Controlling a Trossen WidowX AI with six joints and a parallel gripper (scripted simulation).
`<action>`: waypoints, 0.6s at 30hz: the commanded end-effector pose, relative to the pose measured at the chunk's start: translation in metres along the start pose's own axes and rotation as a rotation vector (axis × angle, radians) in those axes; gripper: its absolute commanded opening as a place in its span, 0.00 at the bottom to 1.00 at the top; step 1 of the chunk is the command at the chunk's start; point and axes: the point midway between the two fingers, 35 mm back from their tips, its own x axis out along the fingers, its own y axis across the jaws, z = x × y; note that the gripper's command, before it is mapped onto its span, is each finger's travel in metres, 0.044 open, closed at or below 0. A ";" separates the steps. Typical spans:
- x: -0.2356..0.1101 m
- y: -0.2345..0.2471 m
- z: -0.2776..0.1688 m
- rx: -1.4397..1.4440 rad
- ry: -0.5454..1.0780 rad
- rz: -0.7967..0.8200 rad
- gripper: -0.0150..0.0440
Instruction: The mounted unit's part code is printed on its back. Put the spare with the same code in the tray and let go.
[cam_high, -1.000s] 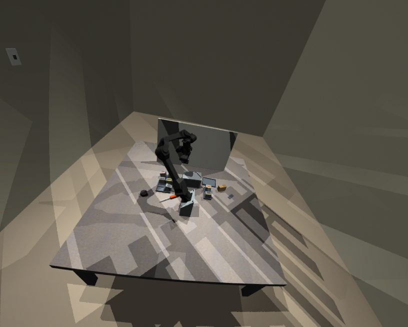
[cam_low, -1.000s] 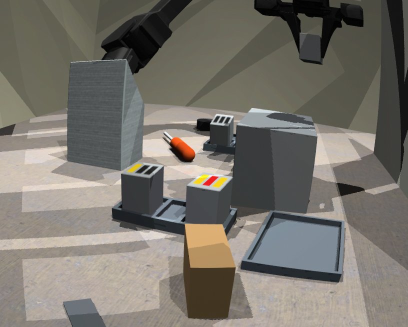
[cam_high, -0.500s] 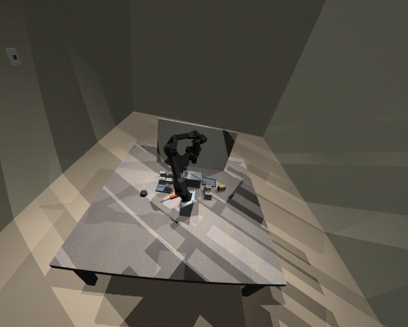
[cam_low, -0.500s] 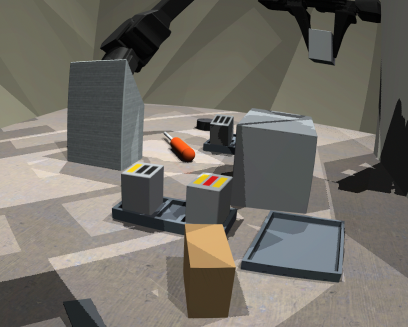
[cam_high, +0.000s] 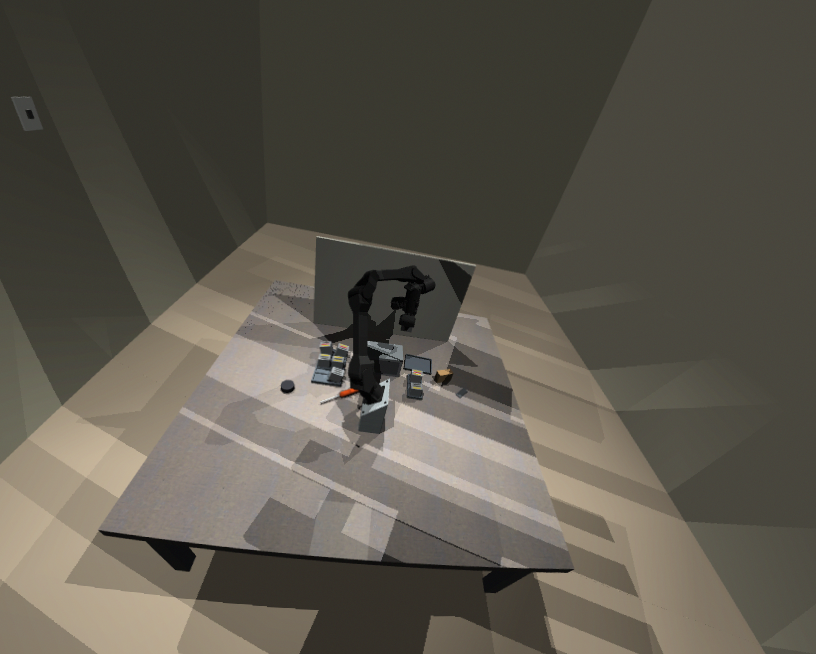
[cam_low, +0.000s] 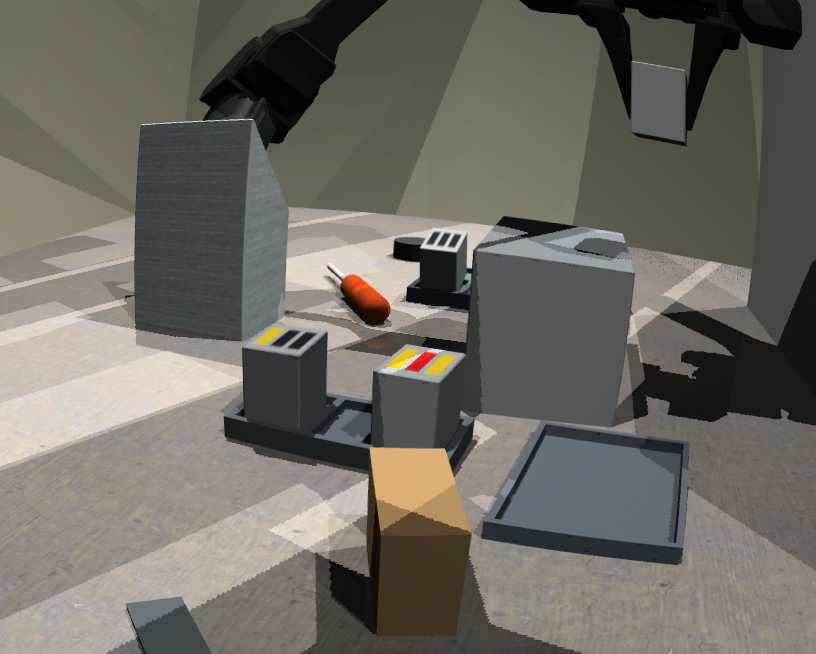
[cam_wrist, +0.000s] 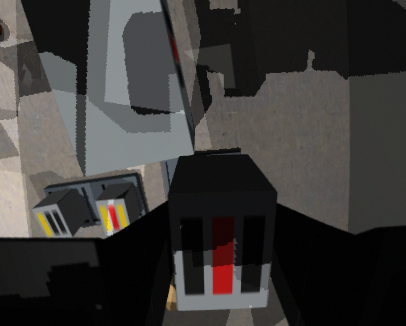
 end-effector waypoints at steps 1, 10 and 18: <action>0.002 -0.003 -0.021 -0.024 -0.001 -0.004 0.25; 0.016 -0.003 -0.069 -0.068 -0.024 0.000 0.25; 0.027 0.001 -0.098 -0.096 -0.041 0.000 0.25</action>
